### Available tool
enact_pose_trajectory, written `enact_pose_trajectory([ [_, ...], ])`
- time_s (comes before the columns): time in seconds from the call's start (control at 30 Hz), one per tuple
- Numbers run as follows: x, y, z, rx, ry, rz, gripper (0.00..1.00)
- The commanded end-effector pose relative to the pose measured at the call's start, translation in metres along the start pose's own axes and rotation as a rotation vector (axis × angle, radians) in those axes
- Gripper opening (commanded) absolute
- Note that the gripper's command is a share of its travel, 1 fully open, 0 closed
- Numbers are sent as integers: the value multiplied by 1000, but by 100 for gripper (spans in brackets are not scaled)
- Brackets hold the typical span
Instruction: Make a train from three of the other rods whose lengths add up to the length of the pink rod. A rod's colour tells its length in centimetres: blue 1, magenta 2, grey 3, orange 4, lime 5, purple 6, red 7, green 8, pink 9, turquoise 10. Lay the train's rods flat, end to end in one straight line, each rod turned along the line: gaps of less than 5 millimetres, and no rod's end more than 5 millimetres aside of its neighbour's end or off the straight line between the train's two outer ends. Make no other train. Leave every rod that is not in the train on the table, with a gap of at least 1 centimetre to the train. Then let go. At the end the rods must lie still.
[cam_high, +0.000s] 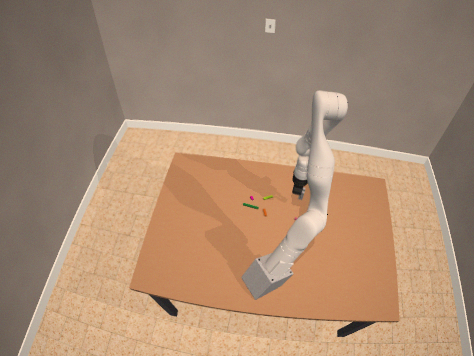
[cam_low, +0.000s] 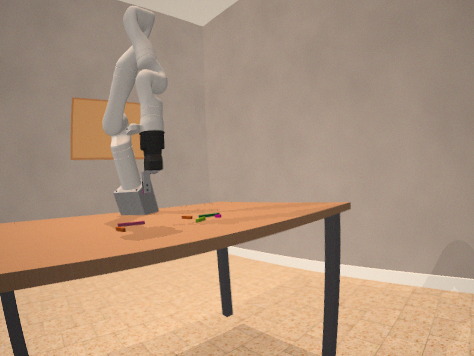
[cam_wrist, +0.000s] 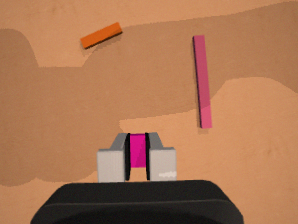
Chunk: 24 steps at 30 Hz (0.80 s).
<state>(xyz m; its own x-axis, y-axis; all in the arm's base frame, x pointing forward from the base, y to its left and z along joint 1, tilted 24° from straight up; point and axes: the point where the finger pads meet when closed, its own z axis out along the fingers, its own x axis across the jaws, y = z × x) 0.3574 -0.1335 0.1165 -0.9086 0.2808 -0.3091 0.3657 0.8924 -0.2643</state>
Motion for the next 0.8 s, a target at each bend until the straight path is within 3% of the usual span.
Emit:
enact_pose_trajectory([
  [0.0,0,1,0,-1,-1,-1,24],
  [0.4,0,0,8,7,3,24,24],
  [0.77,-1,0,48,7,3,24,24],
])
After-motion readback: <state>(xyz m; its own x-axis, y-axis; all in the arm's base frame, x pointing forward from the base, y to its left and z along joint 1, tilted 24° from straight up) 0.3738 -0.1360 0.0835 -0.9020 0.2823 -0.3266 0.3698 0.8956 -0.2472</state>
